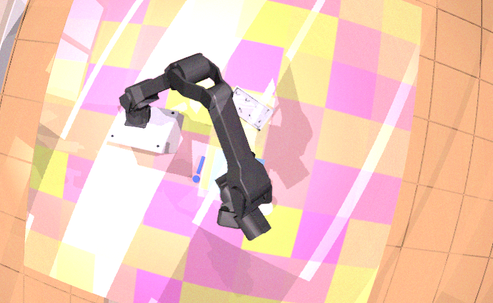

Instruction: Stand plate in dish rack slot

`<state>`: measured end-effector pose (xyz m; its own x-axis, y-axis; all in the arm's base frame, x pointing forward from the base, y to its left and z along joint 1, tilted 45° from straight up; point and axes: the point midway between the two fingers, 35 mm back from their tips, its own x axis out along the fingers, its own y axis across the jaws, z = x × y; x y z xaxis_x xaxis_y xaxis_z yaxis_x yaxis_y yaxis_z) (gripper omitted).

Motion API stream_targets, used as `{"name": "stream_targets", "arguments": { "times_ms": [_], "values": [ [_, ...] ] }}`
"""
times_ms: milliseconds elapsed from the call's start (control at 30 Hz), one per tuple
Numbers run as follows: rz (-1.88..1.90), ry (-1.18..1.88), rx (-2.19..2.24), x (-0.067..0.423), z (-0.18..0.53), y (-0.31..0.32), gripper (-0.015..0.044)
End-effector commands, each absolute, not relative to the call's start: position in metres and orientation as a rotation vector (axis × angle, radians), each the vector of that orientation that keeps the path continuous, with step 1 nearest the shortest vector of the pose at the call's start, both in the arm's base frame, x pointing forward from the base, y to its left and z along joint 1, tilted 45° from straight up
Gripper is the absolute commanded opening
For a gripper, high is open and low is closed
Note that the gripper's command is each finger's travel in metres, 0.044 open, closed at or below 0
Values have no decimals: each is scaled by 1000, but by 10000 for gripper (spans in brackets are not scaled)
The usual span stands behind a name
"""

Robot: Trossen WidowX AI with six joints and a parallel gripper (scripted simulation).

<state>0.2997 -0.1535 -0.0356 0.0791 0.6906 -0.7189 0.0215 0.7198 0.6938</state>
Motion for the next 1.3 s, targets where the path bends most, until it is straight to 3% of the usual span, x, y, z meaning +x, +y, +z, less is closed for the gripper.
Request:
{"name": "stream_targets", "arguments": {
  "times_ms": [0, 1267],
  "values": [
    [558, 1423, 631, 298, -26, -163, 0],
    [-415, 1673, 1562, 272, 110, -39, 0]
  ]
}}
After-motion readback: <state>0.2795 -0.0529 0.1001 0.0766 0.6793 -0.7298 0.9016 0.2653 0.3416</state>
